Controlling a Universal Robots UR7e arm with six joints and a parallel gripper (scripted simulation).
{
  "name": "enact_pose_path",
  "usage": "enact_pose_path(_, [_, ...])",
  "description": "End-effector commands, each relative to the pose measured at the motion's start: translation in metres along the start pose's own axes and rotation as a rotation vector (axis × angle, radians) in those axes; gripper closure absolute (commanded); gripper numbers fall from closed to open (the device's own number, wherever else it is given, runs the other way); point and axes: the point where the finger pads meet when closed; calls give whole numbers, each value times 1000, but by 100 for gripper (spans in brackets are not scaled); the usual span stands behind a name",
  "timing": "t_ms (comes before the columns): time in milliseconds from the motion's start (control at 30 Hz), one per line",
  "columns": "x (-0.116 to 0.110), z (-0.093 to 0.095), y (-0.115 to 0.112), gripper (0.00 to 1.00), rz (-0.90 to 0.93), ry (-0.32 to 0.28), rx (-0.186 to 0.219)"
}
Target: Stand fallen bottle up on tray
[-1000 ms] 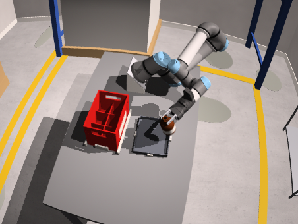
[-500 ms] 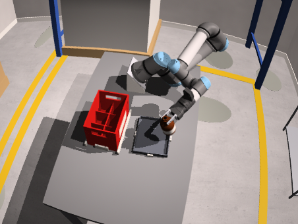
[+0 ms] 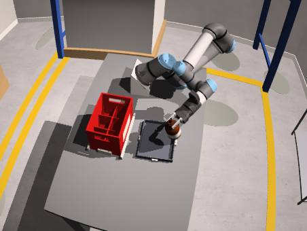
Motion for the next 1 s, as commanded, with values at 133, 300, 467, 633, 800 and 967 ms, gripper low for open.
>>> enact_pose_path(133, [-2, 2, 3, 100, 0, -3, -4])
enact_pose_path(300, [-2, 4, 5, 100, 0, -3, -5])
enact_pose_path(467, [-2, 6, 8, 100, 0, -3, -5])
enact_pose_path(633, [-1, 9, 12, 100, 0, -3, -5])
enact_pose_path(800, [-1, 11, 15, 100, 0, -3, -4])
enact_pose_path(967, [-1, 15, 20, 100, 0, -4, -4])
Point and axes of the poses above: the point where the finger pads meet when closed, its own z axis out along the fingers, its own y axis across the jaws, x = y × z, and after that the axes turned 13 degrees about -z, right-handed
